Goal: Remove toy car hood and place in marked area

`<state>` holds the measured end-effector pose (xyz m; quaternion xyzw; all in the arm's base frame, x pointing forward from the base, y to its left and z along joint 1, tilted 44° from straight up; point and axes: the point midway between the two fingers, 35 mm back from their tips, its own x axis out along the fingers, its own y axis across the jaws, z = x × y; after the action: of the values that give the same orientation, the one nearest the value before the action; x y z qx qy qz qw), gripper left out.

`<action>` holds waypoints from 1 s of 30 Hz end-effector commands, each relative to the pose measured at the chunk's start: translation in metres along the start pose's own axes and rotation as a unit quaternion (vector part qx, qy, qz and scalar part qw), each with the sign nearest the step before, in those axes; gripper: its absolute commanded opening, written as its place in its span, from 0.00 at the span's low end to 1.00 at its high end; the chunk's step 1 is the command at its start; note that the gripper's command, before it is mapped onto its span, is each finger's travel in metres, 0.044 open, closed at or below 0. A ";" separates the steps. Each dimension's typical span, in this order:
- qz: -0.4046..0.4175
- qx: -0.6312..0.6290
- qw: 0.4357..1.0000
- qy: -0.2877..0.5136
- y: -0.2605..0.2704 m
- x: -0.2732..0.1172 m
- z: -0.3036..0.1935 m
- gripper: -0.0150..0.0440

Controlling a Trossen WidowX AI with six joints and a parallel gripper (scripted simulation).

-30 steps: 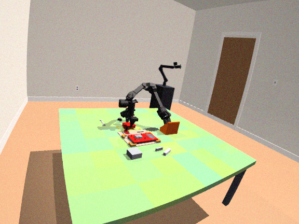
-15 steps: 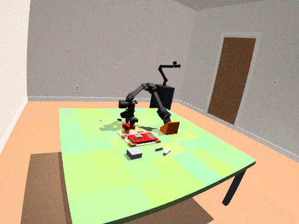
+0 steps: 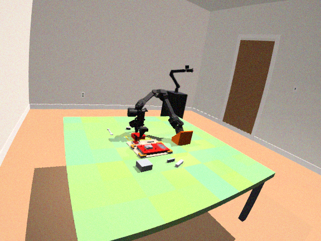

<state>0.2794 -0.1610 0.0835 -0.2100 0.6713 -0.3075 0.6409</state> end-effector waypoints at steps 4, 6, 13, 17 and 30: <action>0.000 0.001 1.000 0.000 0.000 0.000 0.000 1.00; 0.000 0.001 1.000 0.000 0.000 -0.006 0.001 1.00; -0.002 0.000 1.000 0.002 0.002 -0.064 0.001 1.00; -0.003 0.000 1.000 0.002 0.002 -0.071 0.001 1.00; -0.003 0.000 1.000 0.002 0.002 -0.071 0.001 1.00</action>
<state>0.2860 -0.1120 0.1328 -0.2120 0.6733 -0.3075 0.6381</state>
